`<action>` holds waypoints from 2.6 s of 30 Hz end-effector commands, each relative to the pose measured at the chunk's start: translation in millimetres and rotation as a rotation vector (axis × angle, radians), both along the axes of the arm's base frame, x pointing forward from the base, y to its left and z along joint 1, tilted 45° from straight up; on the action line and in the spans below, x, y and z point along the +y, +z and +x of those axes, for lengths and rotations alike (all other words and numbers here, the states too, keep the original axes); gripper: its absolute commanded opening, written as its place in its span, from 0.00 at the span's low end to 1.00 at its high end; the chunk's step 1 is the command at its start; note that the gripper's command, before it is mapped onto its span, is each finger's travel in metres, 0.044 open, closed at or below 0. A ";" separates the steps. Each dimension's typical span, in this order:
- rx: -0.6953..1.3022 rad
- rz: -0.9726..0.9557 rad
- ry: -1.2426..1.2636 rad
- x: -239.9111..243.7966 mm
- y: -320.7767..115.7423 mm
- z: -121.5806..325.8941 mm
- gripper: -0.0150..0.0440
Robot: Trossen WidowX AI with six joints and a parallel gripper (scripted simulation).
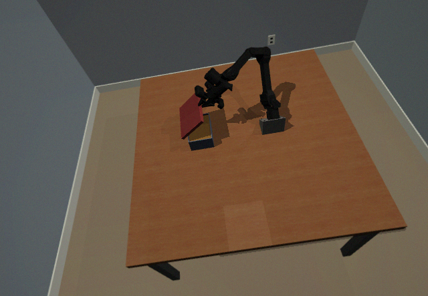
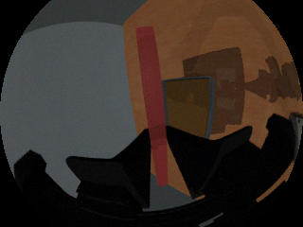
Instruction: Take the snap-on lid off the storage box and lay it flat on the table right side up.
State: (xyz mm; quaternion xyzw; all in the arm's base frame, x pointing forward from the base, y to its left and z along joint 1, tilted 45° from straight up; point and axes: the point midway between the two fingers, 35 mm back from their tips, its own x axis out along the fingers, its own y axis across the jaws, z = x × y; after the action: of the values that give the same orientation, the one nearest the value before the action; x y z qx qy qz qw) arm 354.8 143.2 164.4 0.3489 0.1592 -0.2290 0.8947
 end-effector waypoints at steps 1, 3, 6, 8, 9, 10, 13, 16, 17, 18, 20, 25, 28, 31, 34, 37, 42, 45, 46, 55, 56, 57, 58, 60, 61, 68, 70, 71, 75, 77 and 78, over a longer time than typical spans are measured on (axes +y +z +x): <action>0.000 0.003 0.009 -4.4 7.0 -0.6 0.25; 0.000 0.003 0.009 -7.3 9.8 -0.6 0.25; 0.000 0.003 0.009 -11.6 14.0 -0.6 0.25; 0.000 0.003 0.009 -14.5 16.7 -0.6 0.25; 0.000 0.003 0.009 -15.9 18.1 -0.6 0.25; 0.000 0.003 0.009 -17.4 19.5 -0.6 0.25; 0.000 0.002 0.009 -21.7 23.7 -0.7 0.25; 0.000 0.002 0.009 -26.0 27.9 -0.7 0.25; 0.000 0.002 0.009 -27.5 29.3 -0.7 0.25; 0.000 0.002 0.009 -28.9 30.6 -0.7 0.25; 0.000 0.002 0.009 -31.8 33.4 -0.7 0.25; 0.000 0.001 0.009 -39.0 40.4 -0.8 0.25; 0.000 0.001 0.009 -43.3 44.6 -0.8 0.25; 0.000 0.001 0.009 -47.6 48.8 -0.8 0.25; 0.000 0.001 0.009 -51.9 53.0 -0.9 0.25; -0.001 0.000 0.009 -56.2 57.2 -0.9 0.25; -0.001 0.000 0.009 -63.4 64.3 -1.0 0.25; -0.001 0.000 0.009 -67.7 68.5 -1.0 0.25; -0.001 0.000 0.009 -69.2 69.9 -1.0 0.25; -0.001 -0.001 0.009 -82.1 82.6 -1.1 0.25; -0.001 -0.001 0.009 -83.5 84.0 -1.2 0.25; -0.001 -0.001 0.009 -85.0 85.4 -1.2 0.25; -0.001 -0.001 0.009 -86.4 86.8 -1.2 0.25; -0.001 -0.001 0.009 -89.3 89.6 -1.2 0.25; -0.001 -0.001 0.009 -90.7 91.1 -1.2 0.25; -0.002 -0.002 0.009 -100.8 101.0 -1.4 0.25; -0.002 -0.002 0.009 -103.6 103.8 -1.4 0.25; -0.002 -0.002 0.009 -105.1 105.3 -1.5 0.25; -0.002 -0.002 0.009 -110.8 111.0 -1.5 0.25; -0.002 -0.002 0.009 -113.6 113.8 -1.6 0.25; -0.003 -0.003 0.009 -115.1 115.2 -1.6 0.25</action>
State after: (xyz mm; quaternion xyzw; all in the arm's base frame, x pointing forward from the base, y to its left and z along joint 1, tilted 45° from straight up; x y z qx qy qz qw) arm 353.4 30.7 270.8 0.3449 0.1613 -0.2319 0.8951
